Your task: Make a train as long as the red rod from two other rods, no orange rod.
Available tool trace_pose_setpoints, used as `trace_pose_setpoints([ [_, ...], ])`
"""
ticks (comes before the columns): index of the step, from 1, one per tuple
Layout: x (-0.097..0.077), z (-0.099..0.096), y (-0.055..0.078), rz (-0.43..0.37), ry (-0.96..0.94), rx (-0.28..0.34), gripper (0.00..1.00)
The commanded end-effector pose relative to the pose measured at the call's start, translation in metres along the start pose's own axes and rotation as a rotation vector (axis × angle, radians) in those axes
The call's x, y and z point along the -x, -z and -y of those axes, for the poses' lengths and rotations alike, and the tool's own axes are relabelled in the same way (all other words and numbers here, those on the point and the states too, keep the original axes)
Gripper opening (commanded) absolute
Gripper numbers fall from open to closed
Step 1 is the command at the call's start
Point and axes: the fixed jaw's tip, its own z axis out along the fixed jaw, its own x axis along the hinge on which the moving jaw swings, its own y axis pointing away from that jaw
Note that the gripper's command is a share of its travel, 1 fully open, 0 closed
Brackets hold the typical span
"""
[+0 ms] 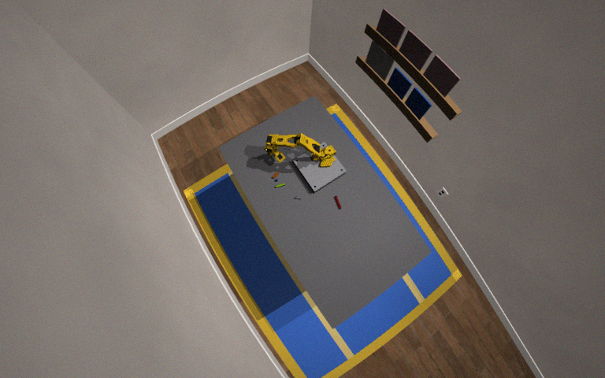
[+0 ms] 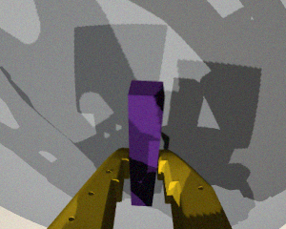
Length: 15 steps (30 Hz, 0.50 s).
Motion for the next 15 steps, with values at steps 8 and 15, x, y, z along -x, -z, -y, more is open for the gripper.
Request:
trace_pose_setpoints([
  [8,-0.0011,0.0025,0.0063,-0.016,0.014,-0.014,0.00],
  [15,-0.0032,-0.0005,0.0061,-0.016,0.055,-0.014,0.00],
])
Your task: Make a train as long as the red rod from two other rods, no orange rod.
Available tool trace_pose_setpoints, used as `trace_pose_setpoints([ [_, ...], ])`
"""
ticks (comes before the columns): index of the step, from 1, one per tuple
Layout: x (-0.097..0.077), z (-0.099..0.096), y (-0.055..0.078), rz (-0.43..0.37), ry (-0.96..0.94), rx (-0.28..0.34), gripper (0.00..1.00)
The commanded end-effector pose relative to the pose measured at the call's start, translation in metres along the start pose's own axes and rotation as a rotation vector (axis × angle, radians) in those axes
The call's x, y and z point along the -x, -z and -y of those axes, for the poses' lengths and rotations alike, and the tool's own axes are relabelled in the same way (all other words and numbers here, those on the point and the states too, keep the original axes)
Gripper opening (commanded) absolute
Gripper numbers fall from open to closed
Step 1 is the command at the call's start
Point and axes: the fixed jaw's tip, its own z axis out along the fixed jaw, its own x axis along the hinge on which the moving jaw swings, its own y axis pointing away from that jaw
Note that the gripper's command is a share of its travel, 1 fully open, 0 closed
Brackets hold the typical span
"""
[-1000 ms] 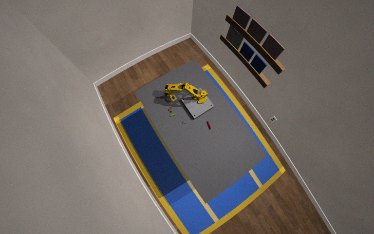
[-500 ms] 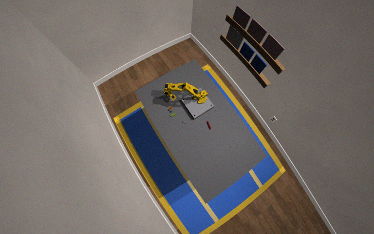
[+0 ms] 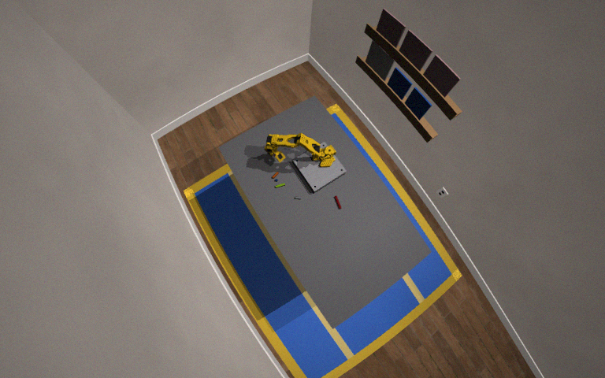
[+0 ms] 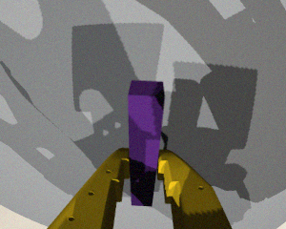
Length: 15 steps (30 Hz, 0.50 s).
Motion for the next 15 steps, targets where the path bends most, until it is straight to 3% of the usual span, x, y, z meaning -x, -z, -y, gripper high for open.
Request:
trace_pose_setpoints([
  [1,-0.003,-0.001,0.005,-0.014,0.034,-0.012,0.00],
  [15,-0.012,-0.016,0.004,-0.014,0.226,-0.012,0.00],
])
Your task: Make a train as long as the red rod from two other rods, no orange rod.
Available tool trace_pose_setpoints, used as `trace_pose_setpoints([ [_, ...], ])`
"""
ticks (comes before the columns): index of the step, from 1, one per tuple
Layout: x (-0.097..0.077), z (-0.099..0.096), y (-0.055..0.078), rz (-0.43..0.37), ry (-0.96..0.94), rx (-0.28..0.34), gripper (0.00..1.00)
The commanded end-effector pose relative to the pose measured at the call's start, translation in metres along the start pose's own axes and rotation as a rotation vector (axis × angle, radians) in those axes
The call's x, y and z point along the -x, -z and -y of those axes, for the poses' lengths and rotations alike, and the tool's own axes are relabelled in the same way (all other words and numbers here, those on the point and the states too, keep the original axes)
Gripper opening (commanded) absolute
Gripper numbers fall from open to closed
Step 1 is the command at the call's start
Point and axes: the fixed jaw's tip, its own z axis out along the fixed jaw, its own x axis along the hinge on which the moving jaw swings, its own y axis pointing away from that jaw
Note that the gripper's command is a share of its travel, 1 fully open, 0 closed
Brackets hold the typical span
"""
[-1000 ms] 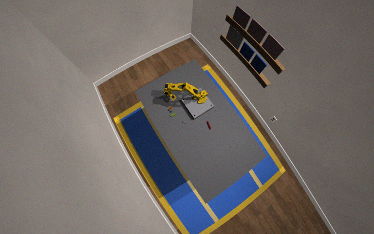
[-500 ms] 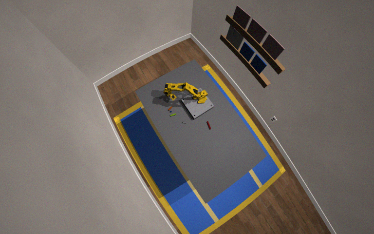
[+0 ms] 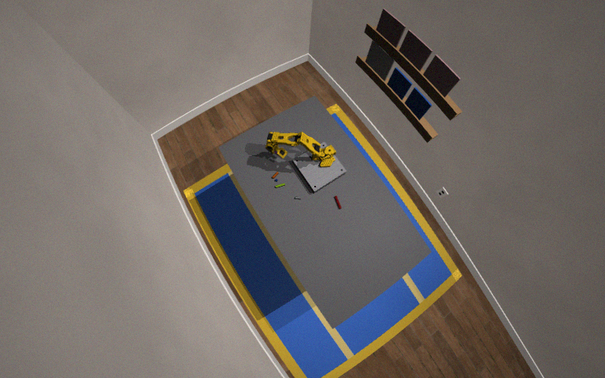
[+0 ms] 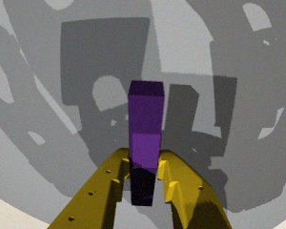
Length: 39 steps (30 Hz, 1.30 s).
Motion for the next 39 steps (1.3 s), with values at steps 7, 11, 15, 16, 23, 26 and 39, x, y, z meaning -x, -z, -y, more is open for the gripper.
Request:
trace_pose_setpoints([
  [7,-0.008,-0.018,0.002,-0.020,0.226,-0.010,0.00],
  [11,-0.009,-0.023,0.002,-0.020,0.280,-0.009,0.00],
  [15,-0.011,-0.032,0.001,-0.021,0.394,-0.009,0.00],
  [16,-0.012,-0.034,0.001,-0.021,0.423,-0.009,0.00],
  [23,-0.014,-0.050,0.000,-0.021,0.628,-0.008,0.00],
  [26,-0.015,-0.052,-0.001,-0.022,0.657,-0.008,0.00],
  [39,-0.015,-0.076,-0.003,-0.023,0.987,-0.006,0.00],
])
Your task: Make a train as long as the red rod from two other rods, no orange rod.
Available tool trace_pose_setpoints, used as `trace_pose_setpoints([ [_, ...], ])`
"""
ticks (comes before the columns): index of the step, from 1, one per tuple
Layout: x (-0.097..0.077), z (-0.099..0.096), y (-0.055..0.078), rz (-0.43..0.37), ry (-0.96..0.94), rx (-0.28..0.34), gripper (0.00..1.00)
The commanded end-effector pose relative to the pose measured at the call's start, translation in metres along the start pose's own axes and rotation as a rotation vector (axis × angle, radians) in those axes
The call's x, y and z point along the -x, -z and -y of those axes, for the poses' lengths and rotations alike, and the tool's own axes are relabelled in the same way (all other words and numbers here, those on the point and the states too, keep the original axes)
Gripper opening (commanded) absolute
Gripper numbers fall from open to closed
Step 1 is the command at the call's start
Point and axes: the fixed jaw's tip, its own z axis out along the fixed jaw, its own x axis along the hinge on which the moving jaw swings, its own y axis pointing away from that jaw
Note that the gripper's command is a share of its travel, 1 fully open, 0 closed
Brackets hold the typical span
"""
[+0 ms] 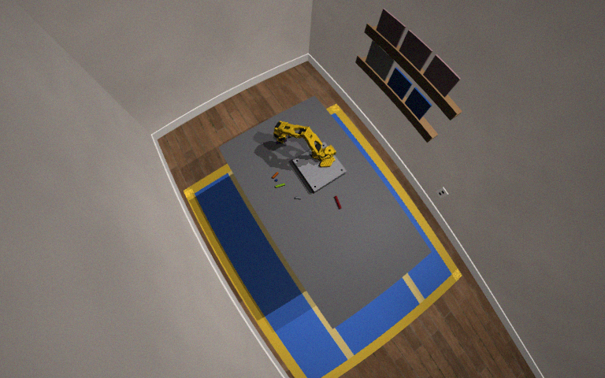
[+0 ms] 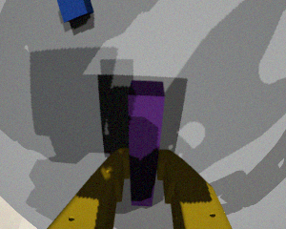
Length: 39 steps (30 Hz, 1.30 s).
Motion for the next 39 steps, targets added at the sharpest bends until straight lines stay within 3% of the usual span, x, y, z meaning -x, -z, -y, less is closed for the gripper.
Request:
trace_pose_setpoints([
  [1,0.004,-0.006,0.003,-0.021,0.089,0.021,0.00],
  [18,0.016,-0.012,0.002,-0.020,0.278,0.022,0.00],
  [31,0.017,-0.013,0.002,-0.020,0.299,0.022,0.00],
  [32,0.018,-0.018,0.009,-0.037,0.286,0.050,0.00],
  [39,0.018,-0.018,0.009,-0.037,0.286,0.050,0.00],
])
